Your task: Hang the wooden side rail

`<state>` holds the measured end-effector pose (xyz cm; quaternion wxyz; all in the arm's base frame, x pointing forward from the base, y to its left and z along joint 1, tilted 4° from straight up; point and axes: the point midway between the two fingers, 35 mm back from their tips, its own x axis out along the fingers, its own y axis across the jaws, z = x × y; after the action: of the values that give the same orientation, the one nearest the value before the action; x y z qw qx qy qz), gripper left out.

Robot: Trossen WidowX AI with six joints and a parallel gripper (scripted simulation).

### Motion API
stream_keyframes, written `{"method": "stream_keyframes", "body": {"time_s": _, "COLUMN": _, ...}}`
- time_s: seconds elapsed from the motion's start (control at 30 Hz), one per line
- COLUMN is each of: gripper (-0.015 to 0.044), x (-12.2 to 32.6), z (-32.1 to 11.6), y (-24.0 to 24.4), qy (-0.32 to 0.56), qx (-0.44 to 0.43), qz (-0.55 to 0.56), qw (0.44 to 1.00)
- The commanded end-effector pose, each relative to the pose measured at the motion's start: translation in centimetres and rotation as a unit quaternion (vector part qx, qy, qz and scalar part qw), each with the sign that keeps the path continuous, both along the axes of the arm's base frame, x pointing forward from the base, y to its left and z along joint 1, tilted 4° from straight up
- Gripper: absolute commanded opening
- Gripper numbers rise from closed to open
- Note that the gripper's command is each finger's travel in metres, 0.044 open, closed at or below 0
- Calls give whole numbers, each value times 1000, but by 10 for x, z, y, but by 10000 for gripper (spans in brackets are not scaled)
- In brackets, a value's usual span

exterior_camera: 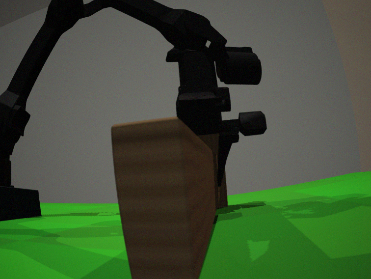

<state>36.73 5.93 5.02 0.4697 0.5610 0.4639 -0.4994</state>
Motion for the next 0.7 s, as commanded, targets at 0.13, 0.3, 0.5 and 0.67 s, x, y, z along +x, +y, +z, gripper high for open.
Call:
{"method": "stream_keyframes", "body": {"time_s": 0.13, "gripper": 0, "x": 1, "z": 2, "y": 2, "qy": -3, "qx": 2, "qz": -1, "qw": 1000}}
{"method": "stream_keyframes", "body": {"time_s": 0.3, "gripper": 0, "x": 2, "z": 2, "y": 2, "qy": -3, "qx": 2, "qz": -1, "qw": 1000}}
{"method": "stream_keyframes", "body": {"time_s": 0.5, "gripper": 0, "x": 2, "z": 3, "y": 3, "qy": -3, "qx": 2, "qz": -1, "qw": 1000}}
{"method": "stream_keyframes", "body": {"time_s": 0.67, "gripper": 0, "x": 2, "z": 3, "y": 3, "qy": -3, "qx": 2, "qz": -1, "qw": 1000}}
